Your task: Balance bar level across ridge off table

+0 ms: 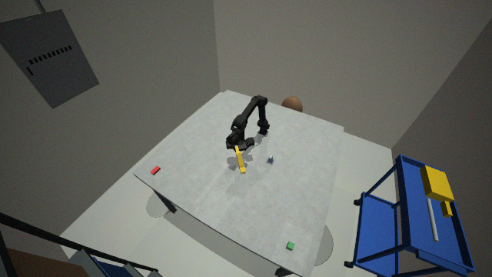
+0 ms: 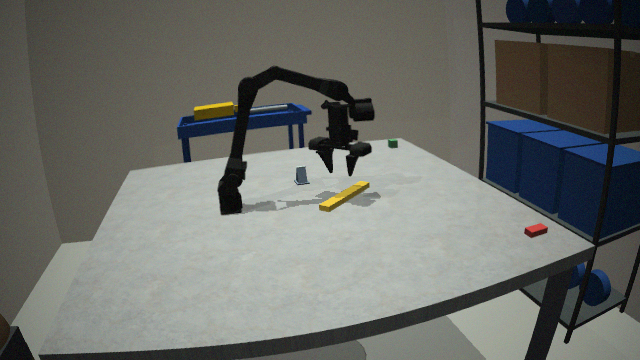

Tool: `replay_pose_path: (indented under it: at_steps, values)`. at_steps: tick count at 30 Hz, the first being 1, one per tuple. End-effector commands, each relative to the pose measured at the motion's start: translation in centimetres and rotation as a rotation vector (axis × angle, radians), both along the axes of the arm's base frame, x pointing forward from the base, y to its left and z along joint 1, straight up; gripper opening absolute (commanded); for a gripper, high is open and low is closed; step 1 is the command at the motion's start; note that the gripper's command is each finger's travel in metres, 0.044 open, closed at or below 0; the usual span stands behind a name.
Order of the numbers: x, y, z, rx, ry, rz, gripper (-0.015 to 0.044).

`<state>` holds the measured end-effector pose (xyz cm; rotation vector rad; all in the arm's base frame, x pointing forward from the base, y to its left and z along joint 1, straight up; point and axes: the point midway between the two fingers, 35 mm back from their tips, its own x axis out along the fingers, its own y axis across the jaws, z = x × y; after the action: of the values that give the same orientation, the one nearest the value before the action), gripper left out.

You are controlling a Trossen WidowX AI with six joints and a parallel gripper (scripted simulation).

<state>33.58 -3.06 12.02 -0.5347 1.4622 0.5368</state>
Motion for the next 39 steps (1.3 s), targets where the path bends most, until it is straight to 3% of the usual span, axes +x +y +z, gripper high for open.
replay_pose_path:
  at_steps: [1, 12, 39]
  values:
    - [-0.5, -1.4, -0.1, -0.019, 0.010, 0.023, 0.0315]
    - [-0.4, -1.4, -4.5, -0.019, 0.010, 0.023, 0.0315]
    - [-0.4, -1.4, -7.2, -0.019, 0.010, 0.023, 0.0315]
